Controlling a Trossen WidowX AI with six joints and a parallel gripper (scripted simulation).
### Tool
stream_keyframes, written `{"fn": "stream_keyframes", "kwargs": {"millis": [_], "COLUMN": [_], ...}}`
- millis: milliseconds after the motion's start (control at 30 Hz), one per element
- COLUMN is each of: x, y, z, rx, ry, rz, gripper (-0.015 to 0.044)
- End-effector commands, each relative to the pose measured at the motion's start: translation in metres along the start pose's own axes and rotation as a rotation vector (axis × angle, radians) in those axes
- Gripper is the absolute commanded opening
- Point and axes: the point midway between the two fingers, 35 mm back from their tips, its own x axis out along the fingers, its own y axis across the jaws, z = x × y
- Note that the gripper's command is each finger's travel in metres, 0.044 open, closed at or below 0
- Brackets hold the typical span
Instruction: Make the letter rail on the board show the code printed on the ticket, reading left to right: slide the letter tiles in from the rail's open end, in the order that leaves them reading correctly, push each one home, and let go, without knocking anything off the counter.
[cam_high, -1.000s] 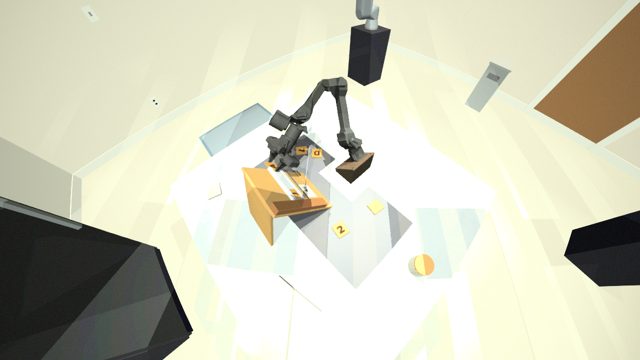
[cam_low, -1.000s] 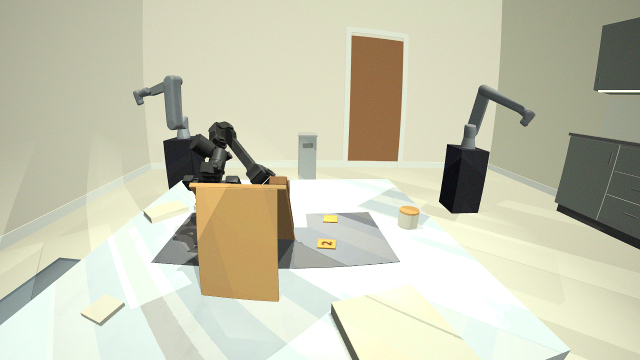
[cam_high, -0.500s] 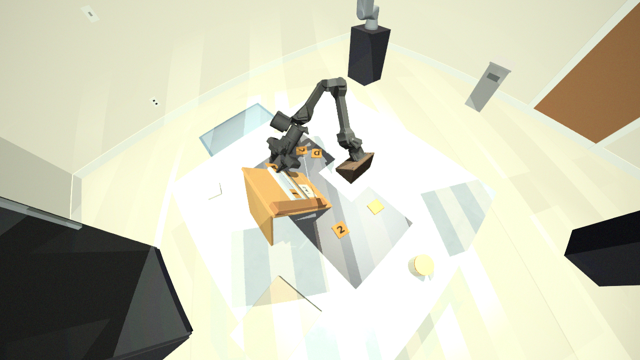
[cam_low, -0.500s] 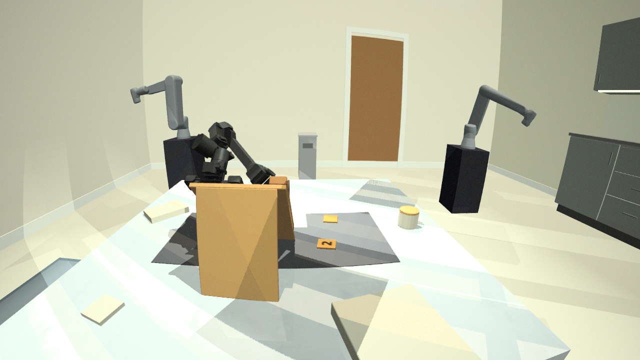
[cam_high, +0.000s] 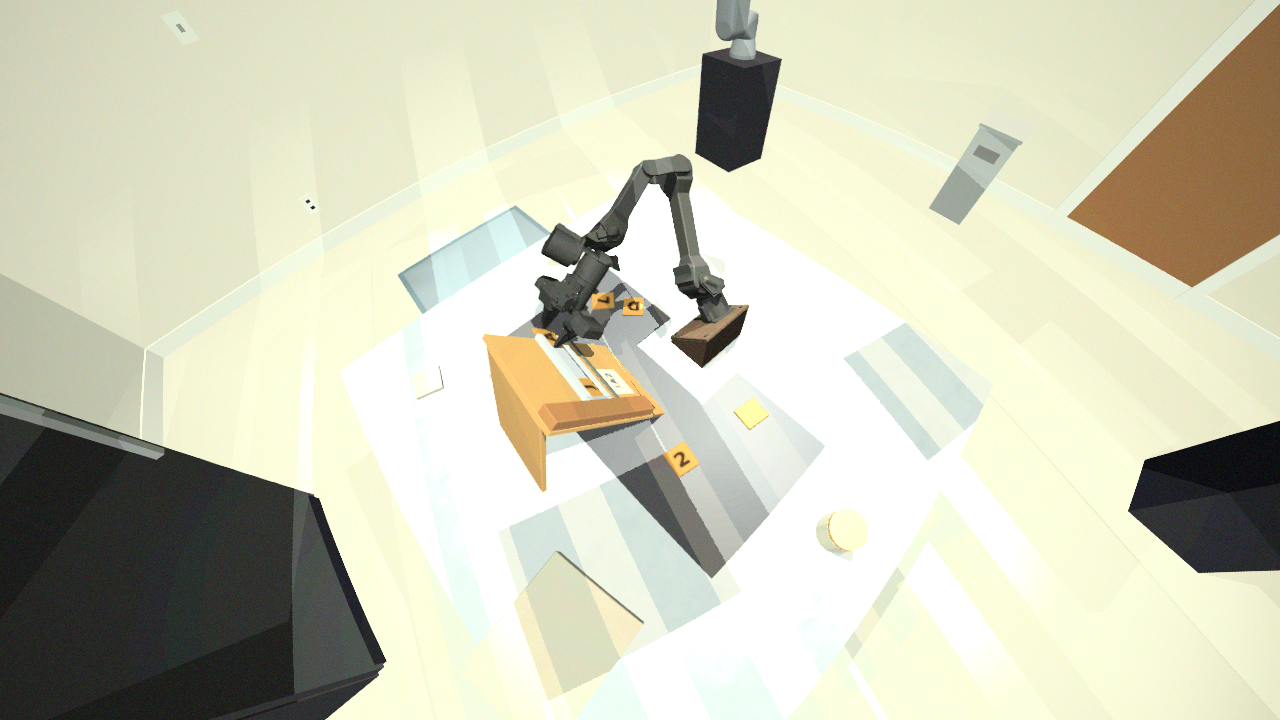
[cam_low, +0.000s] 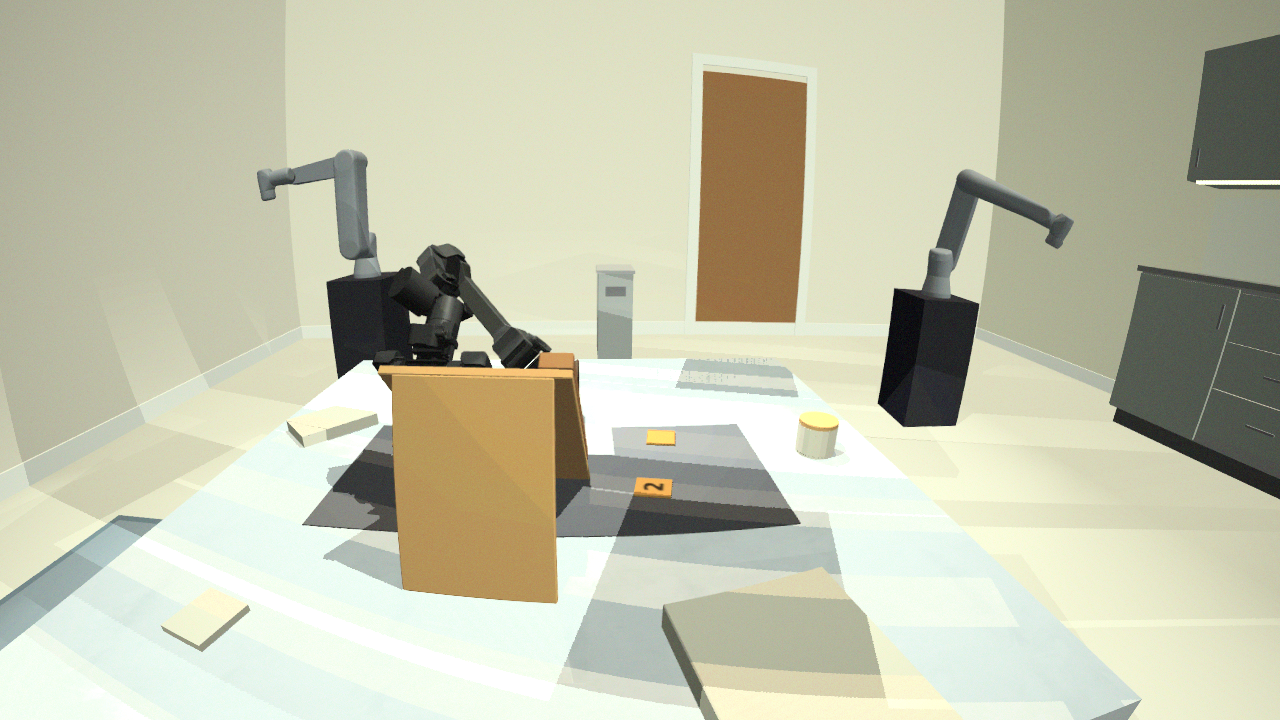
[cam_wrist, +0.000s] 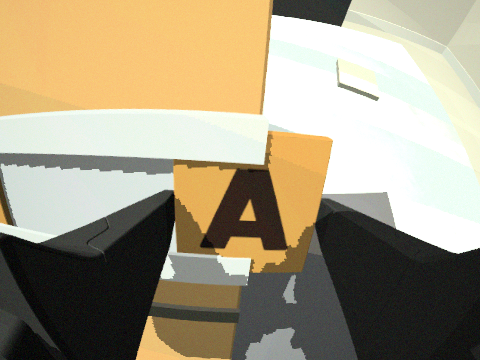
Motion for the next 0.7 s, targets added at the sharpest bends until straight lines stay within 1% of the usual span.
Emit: {"fn": "stream_keyframes", "kwargs": {"millis": [0, 667], "x": [0.0, 0.0], "y": [0.002, 0.012], "z": [-0.001, -0.001], "rx": [0.004, 0.004], "ry": [0.002, 0.003], "rz": [-0.003, -0.003], "gripper": [0.0, 0.0]}}
